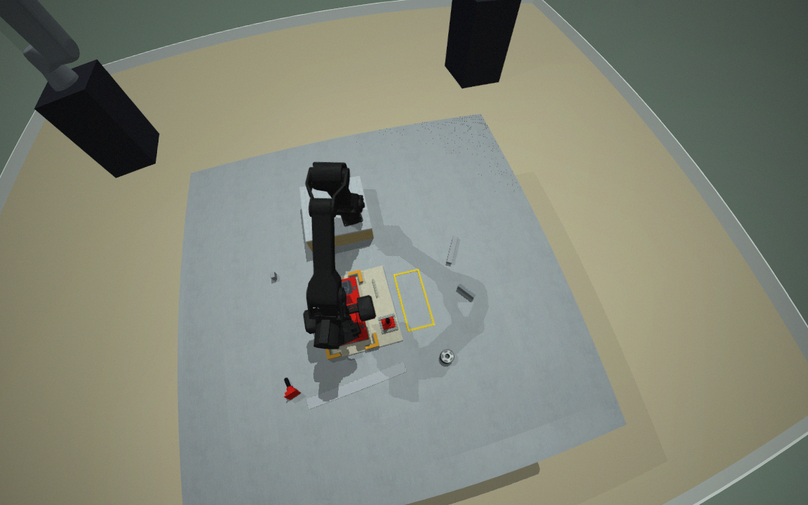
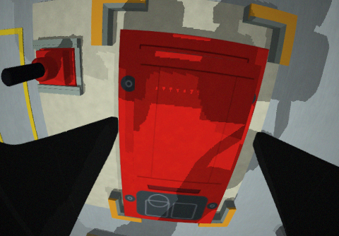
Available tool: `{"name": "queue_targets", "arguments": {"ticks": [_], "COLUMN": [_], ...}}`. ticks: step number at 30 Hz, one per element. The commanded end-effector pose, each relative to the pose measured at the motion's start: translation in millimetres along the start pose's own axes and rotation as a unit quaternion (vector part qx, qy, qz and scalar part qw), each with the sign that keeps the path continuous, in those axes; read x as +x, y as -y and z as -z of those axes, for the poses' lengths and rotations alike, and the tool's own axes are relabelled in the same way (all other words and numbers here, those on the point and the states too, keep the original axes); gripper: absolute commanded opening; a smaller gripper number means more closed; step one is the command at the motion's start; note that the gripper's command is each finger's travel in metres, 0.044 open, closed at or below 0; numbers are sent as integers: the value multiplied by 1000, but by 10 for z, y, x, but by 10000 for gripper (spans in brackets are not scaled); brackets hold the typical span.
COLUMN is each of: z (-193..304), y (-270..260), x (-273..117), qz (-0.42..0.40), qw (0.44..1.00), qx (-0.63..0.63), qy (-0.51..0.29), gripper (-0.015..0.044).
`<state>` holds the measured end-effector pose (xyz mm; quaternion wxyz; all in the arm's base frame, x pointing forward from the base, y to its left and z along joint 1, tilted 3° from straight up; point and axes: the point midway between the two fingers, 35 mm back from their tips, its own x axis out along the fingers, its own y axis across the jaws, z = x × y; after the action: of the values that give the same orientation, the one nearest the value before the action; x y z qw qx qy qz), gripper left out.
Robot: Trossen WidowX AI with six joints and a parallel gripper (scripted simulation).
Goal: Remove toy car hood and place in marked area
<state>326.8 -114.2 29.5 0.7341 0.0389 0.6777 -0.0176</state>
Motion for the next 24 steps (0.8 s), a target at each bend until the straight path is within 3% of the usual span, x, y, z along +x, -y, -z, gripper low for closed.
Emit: {"name": "queue_targets", "arguments": {"ticks": [1,24], "z": [20,23], "y": [4,3], "x": [50,163], "qz": [1,1], "qw": [1000,1000], "qx": [2,2], "qy": [-5,-5], "gripper": [440,440]}}
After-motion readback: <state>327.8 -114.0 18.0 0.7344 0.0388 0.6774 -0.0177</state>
